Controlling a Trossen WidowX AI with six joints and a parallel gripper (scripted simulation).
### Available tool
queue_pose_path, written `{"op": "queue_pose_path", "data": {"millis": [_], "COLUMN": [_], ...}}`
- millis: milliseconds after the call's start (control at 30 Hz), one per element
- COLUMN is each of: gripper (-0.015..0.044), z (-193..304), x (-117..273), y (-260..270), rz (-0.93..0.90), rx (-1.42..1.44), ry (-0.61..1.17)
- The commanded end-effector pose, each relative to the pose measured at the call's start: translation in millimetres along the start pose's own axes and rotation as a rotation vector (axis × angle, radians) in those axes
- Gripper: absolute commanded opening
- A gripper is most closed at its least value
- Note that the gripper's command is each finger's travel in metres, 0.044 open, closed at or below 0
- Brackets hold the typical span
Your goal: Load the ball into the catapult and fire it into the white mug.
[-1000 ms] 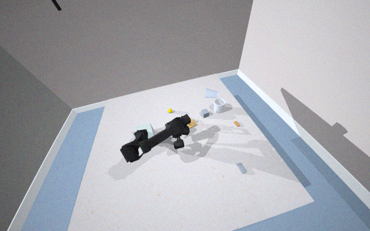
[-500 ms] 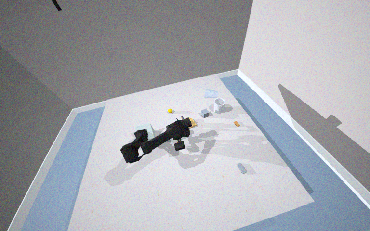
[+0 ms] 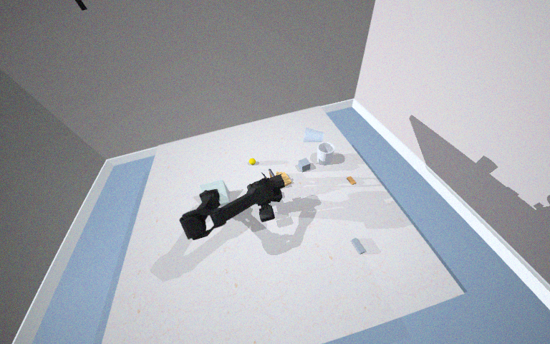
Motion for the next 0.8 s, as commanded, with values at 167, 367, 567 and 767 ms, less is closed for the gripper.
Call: {"op": "queue_pose_path", "data": {"millis": [167, 367, 567, 767], "gripper": [0.005, 0.0, 0.0, 0.0], "z": [0, -4, -3, 2], "x": [1, 32, 68, 105], "y": [0, 2, 1, -2], "rz": [0.003, -0.015, -0.029, -0.036], "rx": [0.003, 0.006, 0.01, 0.014], "ry": [-0.002, -0.019, -0.035, -0.05]}}
Point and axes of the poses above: the point midway between the two fingers, 35 mm back from their tips, its own x axis back along the fingers, its own y axis across the jaws, z = x × y, the point moved 1 cm from there along x, back along the fingers, and after that the axes turned 12 degrees about -x, right-handed, at the moved point
